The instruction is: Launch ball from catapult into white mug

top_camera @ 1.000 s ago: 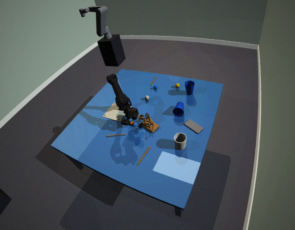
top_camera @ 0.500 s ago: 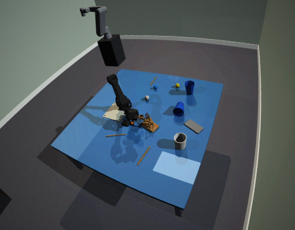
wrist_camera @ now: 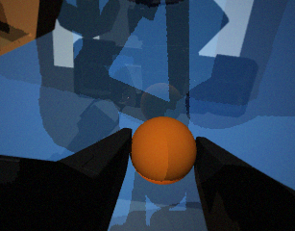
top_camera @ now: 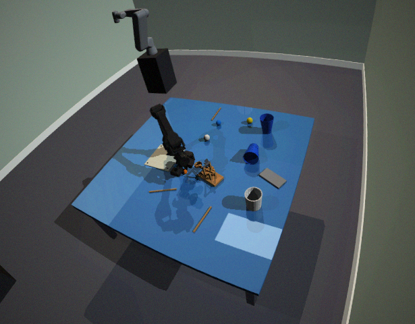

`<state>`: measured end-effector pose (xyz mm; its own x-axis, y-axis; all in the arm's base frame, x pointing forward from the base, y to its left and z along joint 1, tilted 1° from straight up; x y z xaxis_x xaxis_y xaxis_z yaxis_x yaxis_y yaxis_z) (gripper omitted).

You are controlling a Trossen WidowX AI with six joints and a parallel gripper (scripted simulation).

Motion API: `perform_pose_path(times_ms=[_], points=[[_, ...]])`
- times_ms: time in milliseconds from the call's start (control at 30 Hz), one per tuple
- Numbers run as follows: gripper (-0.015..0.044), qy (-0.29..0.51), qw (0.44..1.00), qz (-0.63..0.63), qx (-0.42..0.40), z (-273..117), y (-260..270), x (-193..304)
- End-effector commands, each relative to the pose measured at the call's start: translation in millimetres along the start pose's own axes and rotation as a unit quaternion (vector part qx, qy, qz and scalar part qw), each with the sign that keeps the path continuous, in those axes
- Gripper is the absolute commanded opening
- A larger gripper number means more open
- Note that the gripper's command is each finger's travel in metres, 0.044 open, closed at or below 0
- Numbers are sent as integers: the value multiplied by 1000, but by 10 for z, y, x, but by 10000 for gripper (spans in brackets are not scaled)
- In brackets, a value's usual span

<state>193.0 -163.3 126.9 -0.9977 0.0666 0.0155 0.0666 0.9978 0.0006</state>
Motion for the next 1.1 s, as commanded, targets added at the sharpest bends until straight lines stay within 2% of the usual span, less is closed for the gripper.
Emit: perform_pose_path(times_ms=[0,533,700,1067], points=[[0,-6,1000,-1,6,-238,-22,-35],[0,-6,1000,-1,6,-1056,51,42],[0,-2,1000,2,3,-1057,61,19],[0,66,996,62,-22,-907,254,-402]])
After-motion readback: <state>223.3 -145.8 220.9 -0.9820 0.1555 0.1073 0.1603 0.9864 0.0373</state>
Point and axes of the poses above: the point midway between the two fingers, 35 mm back from their tips, its own z axis out along the fingers, its own y axis across the jaws, x = y × z, the point moved 7 cm from there along -z, back along the fingers
